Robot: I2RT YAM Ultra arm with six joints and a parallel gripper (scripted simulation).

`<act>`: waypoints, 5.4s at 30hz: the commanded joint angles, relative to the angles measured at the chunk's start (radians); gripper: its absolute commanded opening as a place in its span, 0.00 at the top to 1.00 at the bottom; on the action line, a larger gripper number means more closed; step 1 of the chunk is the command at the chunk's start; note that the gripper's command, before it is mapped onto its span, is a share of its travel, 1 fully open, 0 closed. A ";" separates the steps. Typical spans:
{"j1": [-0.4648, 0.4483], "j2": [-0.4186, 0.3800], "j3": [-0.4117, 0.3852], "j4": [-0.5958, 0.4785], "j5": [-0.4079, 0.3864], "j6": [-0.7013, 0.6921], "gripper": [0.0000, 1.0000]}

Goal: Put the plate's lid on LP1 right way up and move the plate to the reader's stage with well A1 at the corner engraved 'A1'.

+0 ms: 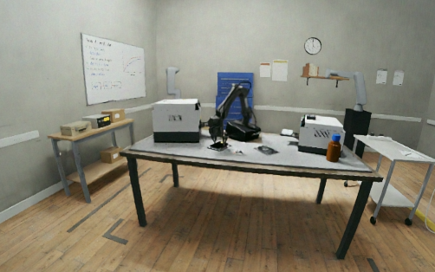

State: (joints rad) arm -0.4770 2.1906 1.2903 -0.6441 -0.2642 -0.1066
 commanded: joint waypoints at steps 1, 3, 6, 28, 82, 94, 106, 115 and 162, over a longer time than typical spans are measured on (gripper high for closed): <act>-0.014 -0.018 -0.003 0.018 0.003 0.007 0.15; -0.011 -0.006 -0.013 0.021 0.003 0.008 0.15; -0.007 0.010 -0.012 0.026 0.003 0.009 0.15; 0.002 0.002 -0.010 0.030 0.001 0.008 0.15; -0.016 -0.049 0.016 -0.021 0.003 -0.007 0.00; -0.027 -0.084 0.031 -0.074 0.002 -0.019 0.00; -0.036 -0.111 0.047 -0.120 0.001 -0.029 0.00; -0.043 -0.128 0.061 -0.153 0.000 -0.034 0.00; -0.066 -0.183 0.128 -0.311 -0.001 -0.063 0.00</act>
State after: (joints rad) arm -0.5343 2.0235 1.4078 -0.9516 -0.2642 -0.1684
